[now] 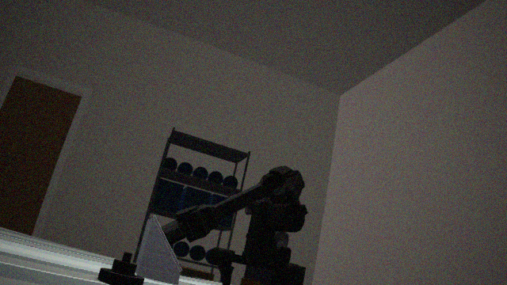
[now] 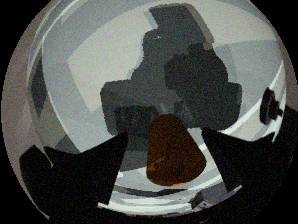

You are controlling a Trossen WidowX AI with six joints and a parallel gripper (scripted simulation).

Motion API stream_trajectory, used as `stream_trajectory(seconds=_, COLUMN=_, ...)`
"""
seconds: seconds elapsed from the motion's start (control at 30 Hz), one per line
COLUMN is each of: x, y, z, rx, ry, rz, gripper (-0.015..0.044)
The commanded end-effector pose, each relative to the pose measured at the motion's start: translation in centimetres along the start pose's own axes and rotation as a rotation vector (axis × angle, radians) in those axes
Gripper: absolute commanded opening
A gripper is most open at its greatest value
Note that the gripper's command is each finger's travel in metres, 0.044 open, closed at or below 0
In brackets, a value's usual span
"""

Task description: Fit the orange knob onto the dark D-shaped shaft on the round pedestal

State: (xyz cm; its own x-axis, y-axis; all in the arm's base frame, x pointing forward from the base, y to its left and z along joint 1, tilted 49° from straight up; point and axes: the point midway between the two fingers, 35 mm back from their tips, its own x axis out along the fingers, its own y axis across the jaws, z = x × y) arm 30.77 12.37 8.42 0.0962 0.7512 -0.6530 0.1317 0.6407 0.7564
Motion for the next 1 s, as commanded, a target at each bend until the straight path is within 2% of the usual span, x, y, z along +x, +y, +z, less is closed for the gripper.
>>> stream_trajectory(seconds=0.0, x=0.2, y=-0.1, z=0.0, rx=0.005, ry=-0.003, rz=-0.004, gripper=0.0387)
stream_trajectory(seconds=0.27, x=0.2, y=-0.1, z=0.0, rx=0.005, ry=-0.003, rz=-0.004, gripper=0.0177)
stream_trajectory(seconds=0.47, x=0.2, y=-0.1, z=0.0, rx=0.005, ry=-0.003, rz=-0.004, gripper=0.0138)
stream_trajectory(seconds=0.63, x=-1.3, y=-0.4, z=0.4, rx=0.005, ry=-0.005, rz=-0.012, gripper=0.0006)
stream_trajectory(seconds=0.97, x=-7.3, y=-1.3, z=0.8, rx=0.006, ry=-0.006, rz=-0.028, gripper=0.0)
